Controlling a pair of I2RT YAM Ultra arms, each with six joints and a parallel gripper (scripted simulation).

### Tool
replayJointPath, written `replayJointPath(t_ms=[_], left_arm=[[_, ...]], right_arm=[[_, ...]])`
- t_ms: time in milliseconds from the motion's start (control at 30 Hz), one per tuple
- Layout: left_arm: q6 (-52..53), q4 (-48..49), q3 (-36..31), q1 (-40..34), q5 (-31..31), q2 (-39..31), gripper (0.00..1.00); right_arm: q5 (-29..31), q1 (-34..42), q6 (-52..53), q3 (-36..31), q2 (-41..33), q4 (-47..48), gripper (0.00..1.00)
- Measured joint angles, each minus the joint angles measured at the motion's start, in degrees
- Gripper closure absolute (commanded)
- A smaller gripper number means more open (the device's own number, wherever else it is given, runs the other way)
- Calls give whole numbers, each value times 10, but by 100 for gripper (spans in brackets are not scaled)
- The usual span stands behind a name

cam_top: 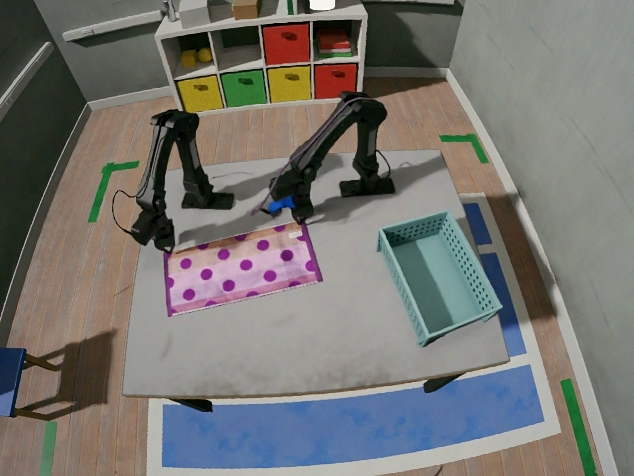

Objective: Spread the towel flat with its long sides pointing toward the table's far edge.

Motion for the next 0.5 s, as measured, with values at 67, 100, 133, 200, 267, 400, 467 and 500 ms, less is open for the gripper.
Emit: replayJointPath(t_ms=[67,100,133,200,267,400,467,500], left_arm=[[0,14,-11,0,0,5,66],[0,21,-16,0,0,9,66],[0,26,-21,0,0,12,66],[0,34,-23,0,0,14,66],[0,38,-23,0,0,15,66],[0,42,-23,-1,0,16,66],[0,43,-23,-1,0,16,66],[0,43,-23,-1,0,16,66]], right_arm=[[0,0,0,-12,6,13,66],[0,0,0,-18,10,20,66],[0,0,0,-22,14,25,66],[0,0,0,-21,17,33,66],[0,0,0,-20,21,41,66],[0,0,0,-19,23,42,66],[0,0,0,-19,23,42,66],[0,0,0,-19,23,42,66]])
